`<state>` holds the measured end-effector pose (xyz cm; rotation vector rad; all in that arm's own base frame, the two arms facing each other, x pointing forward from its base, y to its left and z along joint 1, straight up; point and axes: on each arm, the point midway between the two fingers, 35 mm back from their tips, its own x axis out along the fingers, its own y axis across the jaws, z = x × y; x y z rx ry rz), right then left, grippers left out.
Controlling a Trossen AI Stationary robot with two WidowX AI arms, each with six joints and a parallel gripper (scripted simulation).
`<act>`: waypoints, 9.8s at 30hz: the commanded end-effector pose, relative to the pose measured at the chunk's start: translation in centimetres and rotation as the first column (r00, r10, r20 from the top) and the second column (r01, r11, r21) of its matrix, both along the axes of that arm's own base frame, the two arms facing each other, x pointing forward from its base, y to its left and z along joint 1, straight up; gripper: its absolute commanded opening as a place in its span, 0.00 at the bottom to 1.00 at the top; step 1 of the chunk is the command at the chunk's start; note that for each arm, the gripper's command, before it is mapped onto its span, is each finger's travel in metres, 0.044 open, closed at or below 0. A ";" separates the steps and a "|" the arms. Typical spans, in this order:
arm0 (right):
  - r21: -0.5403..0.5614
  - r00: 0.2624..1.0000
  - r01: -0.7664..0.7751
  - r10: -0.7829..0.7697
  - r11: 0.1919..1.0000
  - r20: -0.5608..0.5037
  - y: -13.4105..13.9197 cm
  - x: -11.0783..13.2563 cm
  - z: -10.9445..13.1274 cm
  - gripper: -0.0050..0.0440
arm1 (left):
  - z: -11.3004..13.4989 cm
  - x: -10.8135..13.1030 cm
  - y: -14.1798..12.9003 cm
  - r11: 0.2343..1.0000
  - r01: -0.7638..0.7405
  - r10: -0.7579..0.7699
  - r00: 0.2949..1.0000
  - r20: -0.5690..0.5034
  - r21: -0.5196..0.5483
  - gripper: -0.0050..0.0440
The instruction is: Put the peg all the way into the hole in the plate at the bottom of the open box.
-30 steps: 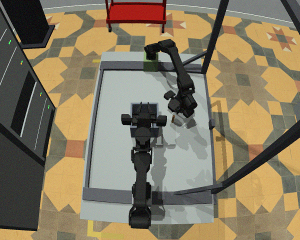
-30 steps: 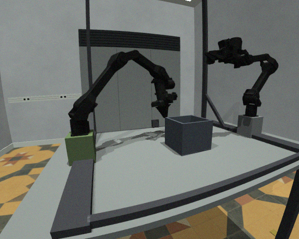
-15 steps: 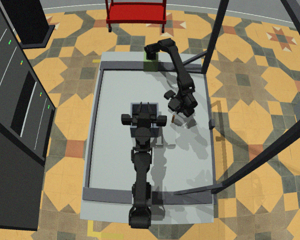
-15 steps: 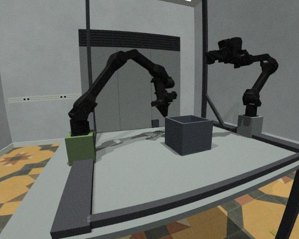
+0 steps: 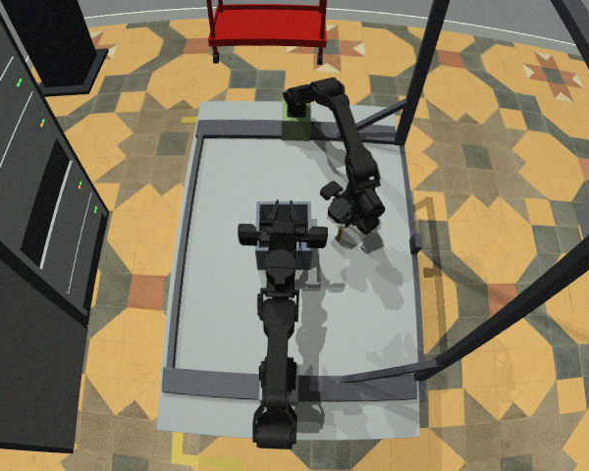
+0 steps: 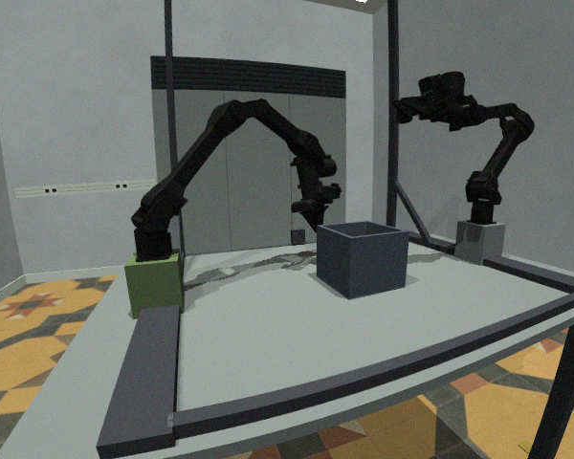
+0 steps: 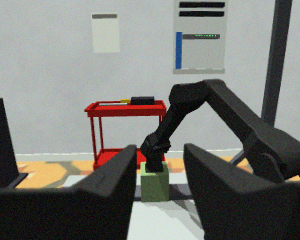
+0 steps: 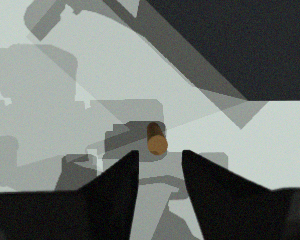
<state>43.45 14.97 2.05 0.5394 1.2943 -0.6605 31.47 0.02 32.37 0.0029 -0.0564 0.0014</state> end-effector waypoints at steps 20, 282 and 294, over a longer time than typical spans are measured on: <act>0.004 1.000 -0.001 0.001 1.000 0.001 -0.5 0.5 -3.2 0.36 | 1.0 -0.2 0.0 1.000 0.002 -0.002 1.000 0.024 -0.005 0.36; -0.019 0.707 -0.707 0.707 0.707 0.008 -18.0 3.8 -1.6 0.34 | 1.0 -0.2 0.0 1.000 0.002 -0.002 1.000 0.024 -0.005 0.36; -0.019 0.707 -0.707 0.707 0.707 0.008 -18.0 3.8 -1.6 0.34 | 1.0 -0.2 0.0 1.000 0.002 -0.002 1.000 0.024 -0.005 0.36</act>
